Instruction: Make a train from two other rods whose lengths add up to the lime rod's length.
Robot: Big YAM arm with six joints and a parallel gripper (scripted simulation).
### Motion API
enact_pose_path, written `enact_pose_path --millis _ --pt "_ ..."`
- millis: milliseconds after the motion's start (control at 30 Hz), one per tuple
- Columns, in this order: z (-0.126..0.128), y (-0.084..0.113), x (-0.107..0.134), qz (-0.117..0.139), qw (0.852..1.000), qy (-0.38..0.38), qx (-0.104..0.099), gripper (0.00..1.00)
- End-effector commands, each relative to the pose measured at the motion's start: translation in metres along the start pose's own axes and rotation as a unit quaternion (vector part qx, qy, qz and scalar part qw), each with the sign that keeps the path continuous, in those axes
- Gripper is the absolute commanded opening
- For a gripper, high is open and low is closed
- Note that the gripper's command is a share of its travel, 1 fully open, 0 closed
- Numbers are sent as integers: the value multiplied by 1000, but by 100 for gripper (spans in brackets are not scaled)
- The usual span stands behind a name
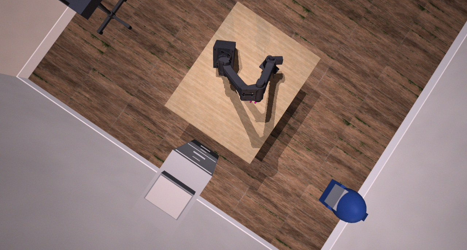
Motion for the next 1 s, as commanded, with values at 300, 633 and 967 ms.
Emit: enact_pose_path --millis 300,633,967 --pt "15 9 -4 -13 1000 2 -10 23" --pt "15 9 -4 -13 1000 3 -10 23" --pt "15 9 -4 -13 1000 3 -10 23"
Point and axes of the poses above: the point where the finger pads meet when closed, its own y axis back along the fingers, its own z axis across the jaws, x = y × z, the point moved 6 cm from there along y, back along the fingers, and after that the axes turned 2 degrees about -y, right-handed, at the moved point
